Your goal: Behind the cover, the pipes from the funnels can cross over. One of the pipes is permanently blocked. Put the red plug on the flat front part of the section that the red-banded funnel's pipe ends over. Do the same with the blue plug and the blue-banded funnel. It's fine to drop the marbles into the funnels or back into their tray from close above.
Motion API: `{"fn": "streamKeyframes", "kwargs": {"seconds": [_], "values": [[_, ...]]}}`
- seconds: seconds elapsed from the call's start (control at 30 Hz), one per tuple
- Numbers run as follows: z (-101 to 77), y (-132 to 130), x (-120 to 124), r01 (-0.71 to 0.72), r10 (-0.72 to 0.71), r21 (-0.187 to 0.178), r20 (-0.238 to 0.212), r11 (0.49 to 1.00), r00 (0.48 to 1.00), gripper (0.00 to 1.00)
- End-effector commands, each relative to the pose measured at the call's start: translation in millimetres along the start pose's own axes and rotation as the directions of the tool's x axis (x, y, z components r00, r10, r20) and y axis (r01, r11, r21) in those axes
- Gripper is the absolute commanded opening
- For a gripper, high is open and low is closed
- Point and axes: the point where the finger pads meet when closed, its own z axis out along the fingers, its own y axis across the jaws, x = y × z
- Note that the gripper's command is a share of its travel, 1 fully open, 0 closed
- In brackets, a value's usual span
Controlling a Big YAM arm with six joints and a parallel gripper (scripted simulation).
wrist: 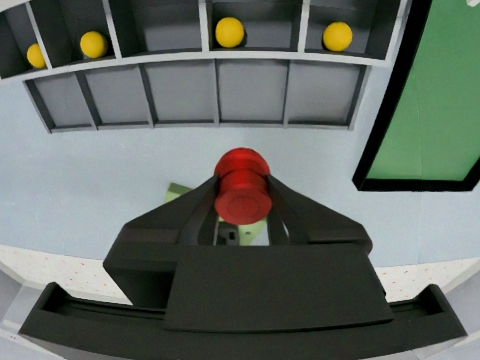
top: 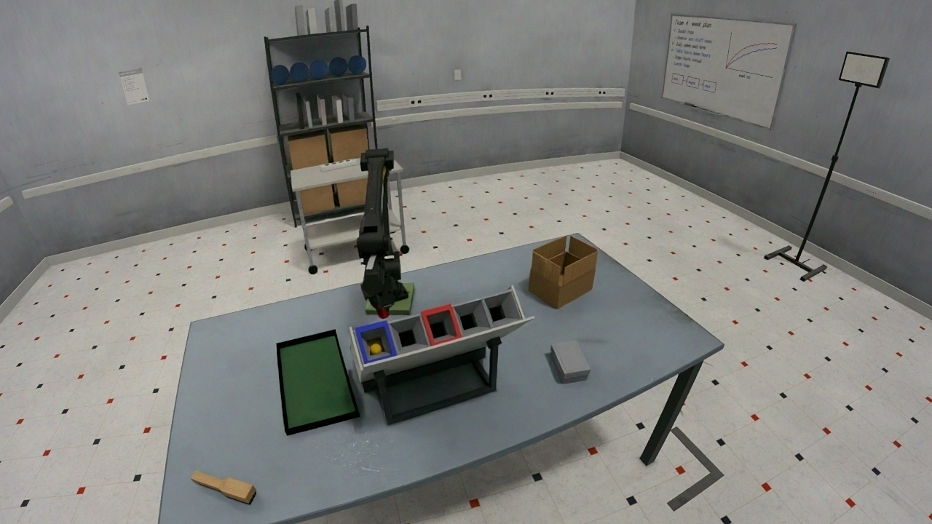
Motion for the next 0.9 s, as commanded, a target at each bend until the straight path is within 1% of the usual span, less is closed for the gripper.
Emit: {"fn": "streamKeyframes", "kwargs": {"seconds": [0.0,0.1,0.6,0.87], "values": [[-20.8,-7,-18,0.001,-0.001,0.011,0.040,1.000,0.999,0.00],[-20.8,-7,-18,0.001,-0.001,0.011,0.039,1.000,0.999,0.00],[-30.6,-10,-26,0.006,-0.008,0.027,0.095,1.000,0.995,0.00],[-33.8,-11,-29,0.005,-0.008,0.027,0.095,1.000,0.995,0.00]]}}
